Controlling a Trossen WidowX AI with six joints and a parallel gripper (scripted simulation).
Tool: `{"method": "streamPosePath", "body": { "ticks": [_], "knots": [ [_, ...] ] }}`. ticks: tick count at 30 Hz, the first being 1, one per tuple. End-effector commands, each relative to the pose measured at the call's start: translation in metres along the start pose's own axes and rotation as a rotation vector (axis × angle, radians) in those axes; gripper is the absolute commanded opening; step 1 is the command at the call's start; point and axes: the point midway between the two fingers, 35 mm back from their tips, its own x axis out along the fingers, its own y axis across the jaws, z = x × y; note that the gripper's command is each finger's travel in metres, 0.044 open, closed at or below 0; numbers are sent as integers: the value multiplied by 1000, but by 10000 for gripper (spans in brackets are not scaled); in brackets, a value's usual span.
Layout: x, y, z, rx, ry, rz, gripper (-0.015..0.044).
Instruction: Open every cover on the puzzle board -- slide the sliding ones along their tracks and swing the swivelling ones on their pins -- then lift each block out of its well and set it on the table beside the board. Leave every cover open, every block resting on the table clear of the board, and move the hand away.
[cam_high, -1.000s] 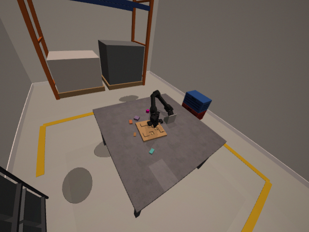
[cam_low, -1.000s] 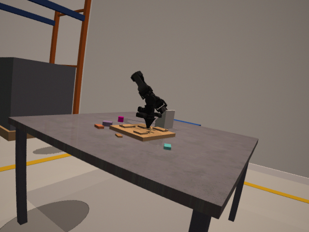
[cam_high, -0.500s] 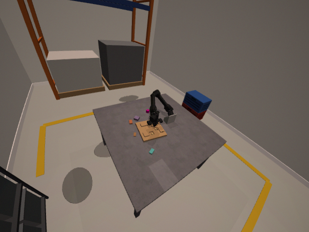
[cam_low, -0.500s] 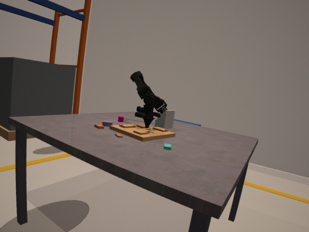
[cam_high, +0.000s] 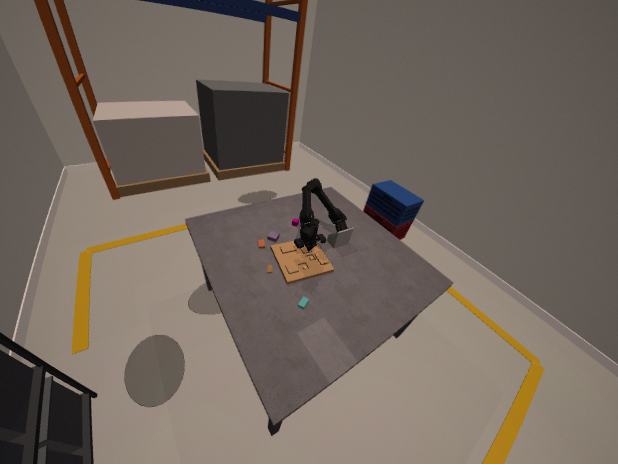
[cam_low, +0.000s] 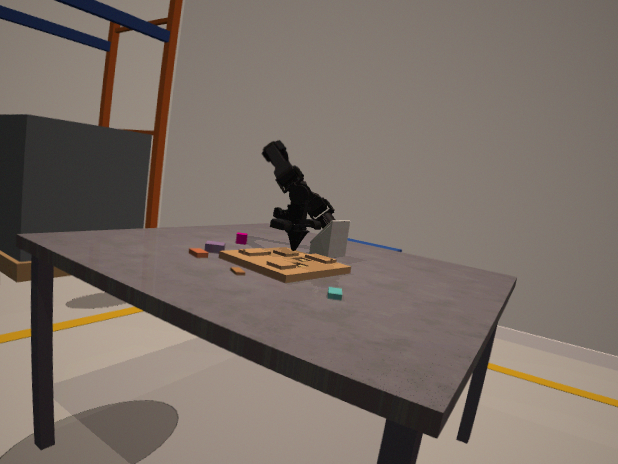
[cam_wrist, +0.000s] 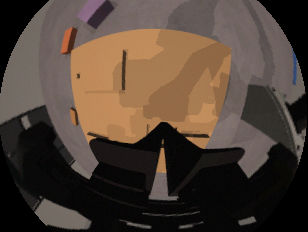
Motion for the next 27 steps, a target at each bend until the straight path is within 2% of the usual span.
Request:
{"method": "streamPosePath", "body": {
  "ticks": [1, 20, 27],
  "knots": [
    [-7, 1, 0, 7, 4, 1, 0],
    [-32, 0, 3, 7, 4, 0, 0],
    [-32, -25, -14, -1, 11, 0, 0]
  ]
}}
